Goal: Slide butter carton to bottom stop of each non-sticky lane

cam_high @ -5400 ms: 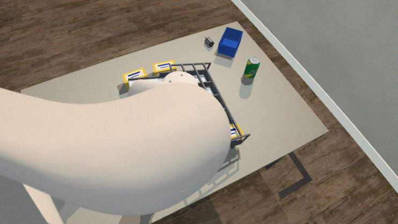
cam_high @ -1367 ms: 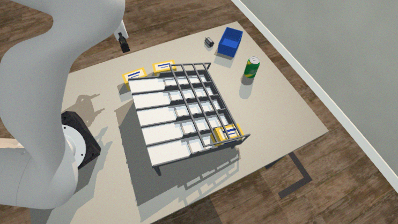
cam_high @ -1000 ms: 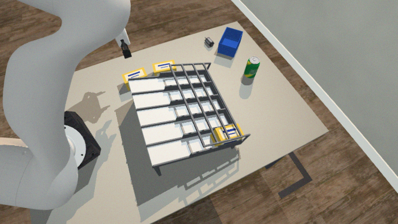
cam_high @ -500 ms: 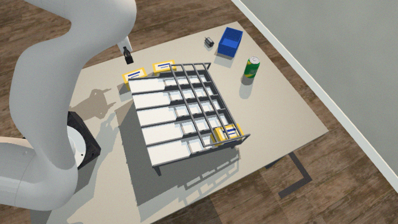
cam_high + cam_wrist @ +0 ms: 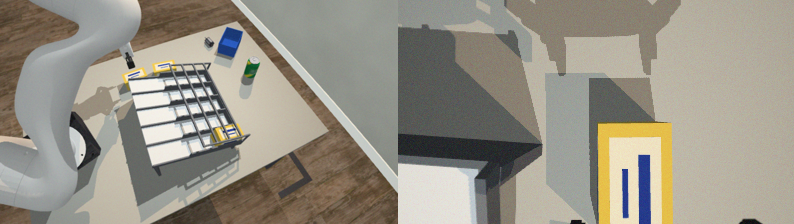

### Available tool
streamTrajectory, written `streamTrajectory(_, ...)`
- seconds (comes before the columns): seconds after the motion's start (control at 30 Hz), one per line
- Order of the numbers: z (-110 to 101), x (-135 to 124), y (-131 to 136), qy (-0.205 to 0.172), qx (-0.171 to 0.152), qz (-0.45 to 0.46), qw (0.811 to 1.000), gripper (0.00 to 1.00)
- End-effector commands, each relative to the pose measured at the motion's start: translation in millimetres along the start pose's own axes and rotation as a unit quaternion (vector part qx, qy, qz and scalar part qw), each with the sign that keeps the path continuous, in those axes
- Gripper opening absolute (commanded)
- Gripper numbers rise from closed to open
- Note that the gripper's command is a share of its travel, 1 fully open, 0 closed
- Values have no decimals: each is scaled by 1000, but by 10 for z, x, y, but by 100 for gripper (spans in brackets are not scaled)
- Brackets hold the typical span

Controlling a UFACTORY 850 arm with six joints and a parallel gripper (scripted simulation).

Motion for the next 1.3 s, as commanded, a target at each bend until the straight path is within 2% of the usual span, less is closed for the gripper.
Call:
streamTrajectory(0.0, 160, -14, 11, -1, -1, 1, 1000, 90)
streamTrajectory(0.03, -6, -7, 7, -1, -1, 0, 1000, 90)
streamTrajectory(0.5, 553, -12, 6, -1, -1, 0, 1000, 90)
streamTrajectory(0.57, 553, -12, 6, -1, -1, 0, 1000, 90)
streamTrajectory(0.6, 386, -5, 2, 0, -1, 0, 1000, 90)
streamTrajectory(1.07, 946, -19, 5, 0, -1, 0, 1000, 90)
streamTrajectory(1.13, 946, -19, 5, 0, -1, 0, 1000, 90)
streamTrajectory(1.17, 763, -9, -1, 1, 0, 0, 1000, 90)
streamTrajectory(1.27, 835, -11, 1, 1, 0, 0, 1000, 90)
Point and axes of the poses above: the point where the finger pads meet when closed, its own z axis out along the fingers, its own y axis across the jaws, x = y × z, the point moved 1 cm from there along -z, back along the fingers
